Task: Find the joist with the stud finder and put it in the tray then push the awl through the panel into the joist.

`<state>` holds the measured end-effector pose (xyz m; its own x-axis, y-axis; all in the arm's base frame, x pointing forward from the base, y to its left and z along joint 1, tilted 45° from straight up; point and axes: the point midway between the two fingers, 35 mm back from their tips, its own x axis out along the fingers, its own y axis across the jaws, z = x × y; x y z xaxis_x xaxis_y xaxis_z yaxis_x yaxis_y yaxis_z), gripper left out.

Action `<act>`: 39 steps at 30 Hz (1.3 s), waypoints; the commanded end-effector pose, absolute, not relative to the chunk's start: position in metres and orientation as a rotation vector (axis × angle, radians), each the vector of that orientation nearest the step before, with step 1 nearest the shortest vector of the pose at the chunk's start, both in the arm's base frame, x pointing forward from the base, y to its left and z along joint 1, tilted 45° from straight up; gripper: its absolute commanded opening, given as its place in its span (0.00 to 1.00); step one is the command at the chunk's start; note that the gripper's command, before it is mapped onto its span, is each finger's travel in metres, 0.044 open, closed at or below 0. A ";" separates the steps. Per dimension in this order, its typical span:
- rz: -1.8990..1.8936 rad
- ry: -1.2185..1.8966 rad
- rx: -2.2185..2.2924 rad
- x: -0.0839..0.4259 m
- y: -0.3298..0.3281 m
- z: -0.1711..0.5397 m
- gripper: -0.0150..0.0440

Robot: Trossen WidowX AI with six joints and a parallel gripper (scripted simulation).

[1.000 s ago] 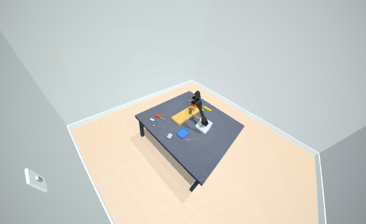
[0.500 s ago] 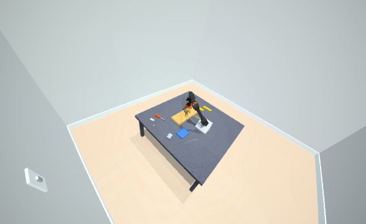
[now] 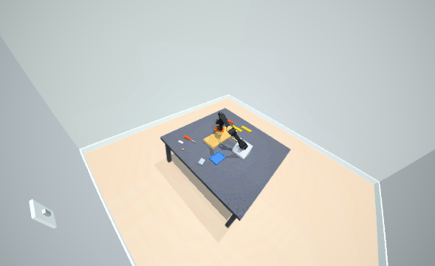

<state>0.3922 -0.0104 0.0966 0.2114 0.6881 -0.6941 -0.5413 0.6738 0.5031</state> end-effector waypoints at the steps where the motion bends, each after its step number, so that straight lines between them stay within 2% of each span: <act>1: 0.894 1.011 0.116 0.388 0.006 0.115 0.25; 18: 1.087 0.859 -0.074 0.338 0.092 0.179 0.25; 39: 1.335 0.628 -0.271 0.241 0.168 0.234 0.25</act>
<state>0.2529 0.1621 0.2264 0.1053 0.8052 -0.5836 -0.9426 0.2678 0.1994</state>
